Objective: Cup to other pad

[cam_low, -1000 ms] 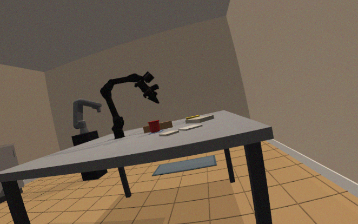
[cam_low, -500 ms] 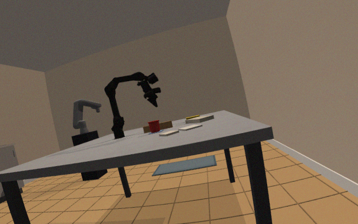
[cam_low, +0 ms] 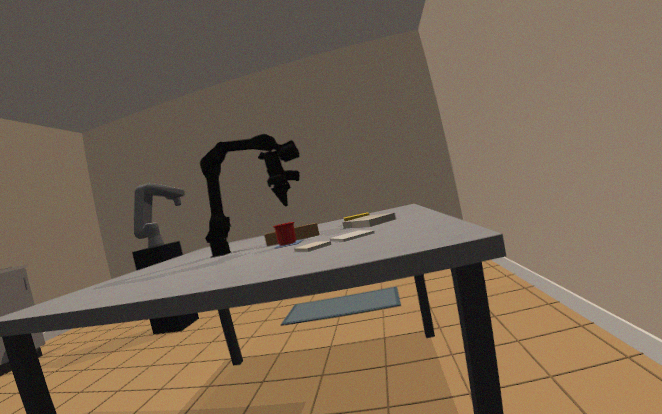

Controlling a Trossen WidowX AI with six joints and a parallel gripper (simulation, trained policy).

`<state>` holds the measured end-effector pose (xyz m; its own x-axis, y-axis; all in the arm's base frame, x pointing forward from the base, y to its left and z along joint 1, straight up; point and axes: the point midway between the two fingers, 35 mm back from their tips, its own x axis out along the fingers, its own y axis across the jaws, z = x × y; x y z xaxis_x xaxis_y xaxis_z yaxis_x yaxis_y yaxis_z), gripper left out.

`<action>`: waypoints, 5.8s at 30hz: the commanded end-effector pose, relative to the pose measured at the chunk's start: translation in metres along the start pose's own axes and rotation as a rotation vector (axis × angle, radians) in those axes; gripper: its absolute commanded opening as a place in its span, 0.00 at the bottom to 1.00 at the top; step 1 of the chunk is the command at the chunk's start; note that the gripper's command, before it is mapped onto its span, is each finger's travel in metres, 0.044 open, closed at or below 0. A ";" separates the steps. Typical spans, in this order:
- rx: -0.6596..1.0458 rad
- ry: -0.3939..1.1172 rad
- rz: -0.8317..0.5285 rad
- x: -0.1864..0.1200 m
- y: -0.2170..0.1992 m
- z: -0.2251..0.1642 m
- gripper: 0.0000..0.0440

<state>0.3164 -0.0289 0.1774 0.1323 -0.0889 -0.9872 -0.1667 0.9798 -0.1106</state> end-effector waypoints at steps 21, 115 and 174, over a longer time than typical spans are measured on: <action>-0.136 0.155 0.017 0.065 -0.037 -0.020 0.39; -0.807 -0.041 0.049 0.041 0.127 0.027 0.00; -0.694 -0.163 0.101 0.063 0.162 -0.016 0.45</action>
<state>0.2832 0.1209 0.0891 0.2026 0.0587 -0.9775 -0.7608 0.6379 -0.1194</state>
